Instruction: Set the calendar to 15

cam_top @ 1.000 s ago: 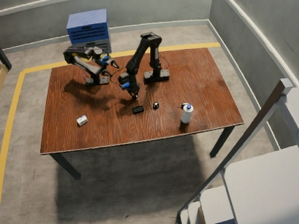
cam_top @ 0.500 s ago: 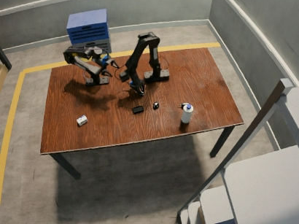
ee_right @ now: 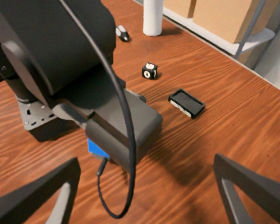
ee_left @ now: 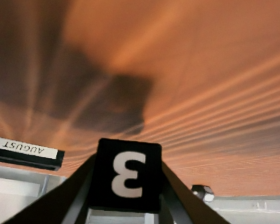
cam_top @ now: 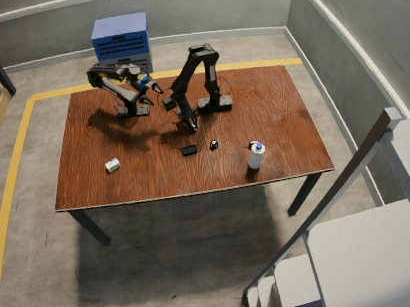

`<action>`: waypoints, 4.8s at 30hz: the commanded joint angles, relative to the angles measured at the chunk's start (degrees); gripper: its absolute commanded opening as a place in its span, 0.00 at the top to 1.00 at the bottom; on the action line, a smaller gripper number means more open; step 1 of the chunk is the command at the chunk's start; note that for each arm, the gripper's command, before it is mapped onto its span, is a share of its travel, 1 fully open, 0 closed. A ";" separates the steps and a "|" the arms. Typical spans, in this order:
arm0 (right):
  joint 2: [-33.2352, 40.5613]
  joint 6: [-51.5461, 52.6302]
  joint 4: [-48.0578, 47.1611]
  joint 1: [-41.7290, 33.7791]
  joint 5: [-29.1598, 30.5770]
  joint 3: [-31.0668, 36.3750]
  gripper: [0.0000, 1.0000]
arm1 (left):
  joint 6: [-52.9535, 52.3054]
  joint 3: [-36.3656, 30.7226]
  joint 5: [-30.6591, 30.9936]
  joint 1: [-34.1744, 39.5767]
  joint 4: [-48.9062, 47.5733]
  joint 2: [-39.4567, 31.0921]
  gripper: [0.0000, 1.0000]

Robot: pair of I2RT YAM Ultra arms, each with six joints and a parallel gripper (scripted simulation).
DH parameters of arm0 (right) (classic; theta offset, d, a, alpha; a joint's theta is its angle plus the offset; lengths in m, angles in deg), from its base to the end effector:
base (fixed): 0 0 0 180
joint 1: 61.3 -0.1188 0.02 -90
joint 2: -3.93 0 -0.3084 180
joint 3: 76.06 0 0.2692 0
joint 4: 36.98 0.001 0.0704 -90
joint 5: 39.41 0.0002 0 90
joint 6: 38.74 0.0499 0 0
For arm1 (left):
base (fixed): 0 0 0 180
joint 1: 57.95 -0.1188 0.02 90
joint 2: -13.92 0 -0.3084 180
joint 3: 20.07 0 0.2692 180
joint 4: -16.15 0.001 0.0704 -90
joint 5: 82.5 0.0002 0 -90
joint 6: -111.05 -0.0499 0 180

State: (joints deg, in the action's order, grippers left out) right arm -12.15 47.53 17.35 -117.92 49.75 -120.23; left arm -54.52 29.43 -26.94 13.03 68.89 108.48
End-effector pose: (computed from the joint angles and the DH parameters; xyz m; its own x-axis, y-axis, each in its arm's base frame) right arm 0.0365 0.0585 0.2776 -0.1880 -0.4035 -0.8955 -0.8562 0.5140 -0.0519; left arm 0.0991 -0.1978 0.1252 0.6989 0.4234 0.5765 0.5132 -0.8582 0.0082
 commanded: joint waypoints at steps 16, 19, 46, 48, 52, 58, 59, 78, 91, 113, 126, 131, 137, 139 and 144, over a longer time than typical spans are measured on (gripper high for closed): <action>0.96 -0.11 1.01 0.23 -0.38 -1.04 0.00 | -0.03 -1.36 -0.97 -0.04 -2.52 1.58 0.74; 0.96 -0.11 1.01 0.23 -0.38 -1.04 0.00 | 0.33 -1.46 -0.95 0.13 -3.01 2.04 0.74; 0.96 -0.11 1.01 0.23 -0.38 -1.04 0.00 | 0.55 -1.83 -0.93 0.62 -4.49 3.68 0.74; 0.86 0.09 2.98 0.15 -0.15 -1.78 0.00 | 0.55 -1.83 -0.93 0.62 -4.49 3.68 0.74; -0.97 0.75 10.12 -0.41 0.50 -5.31 0.00 | 0.55 -1.83 -0.93 0.62 -4.49 3.68 0.74; -5.56 0.08 23.78 -1.33 -0.17 -18.96 0.00 | 0.55 -1.83 -0.93 0.62 -4.49 3.68 0.74; -6.46 -0.09 25.89 -1.49 -0.26 -21.47 0.00 | 0.55 -1.83 -0.93 0.62 -4.49 3.68 0.74; -17.18 -0.26 44.83 -4.74 1.33 -47.07 0.00 | 0.55 -1.83 -0.93 0.62 -4.49 3.68 0.74; -17.46 2.05 44.08 -9.78 3.46 -47.56 0.00 | 0.55 -1.83 -0.93 0.62 -4.49 3.68 0.74; -17.48 3.43 44.17 -11.89 4.90 -47.58 0.00 | 5.03 1.04 0.68 4.76 3.17 -2.84 0.33; -17.48 3.71 44.19 -12.31 5.19 -47.59 0.00 | 12.12 9.64 1.27 10.59 17.77 -2.50 0.00; -17.49 3.74 44.19 -12.36 5.22 -47.59 0.00 | 12.06 9.85 1.17 10.22 17.82 -1.73 0.00; -17.49 3.80 44.19 -12.45 5.28 -47.59 0.00 | 20.08 10.65 -2.73 6.24 16.80 -2.88 0.45; -17.49 3.81 44.19 -12.46 5.29 -47.59 0.00 | 23.78 11.31 -3.54 3.03 16.64 -3.20 0.45; -17.49 3.83 44.20 -12.50 5.32 -47.59 0.00 | 31.04 13.16 -4.92 -3.80 16.32 -2.55 0.45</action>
State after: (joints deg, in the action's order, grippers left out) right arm -28.39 50.94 60.58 -129.94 54.34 -166.24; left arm -29.96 39.77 -29.28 11.89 85.15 106.56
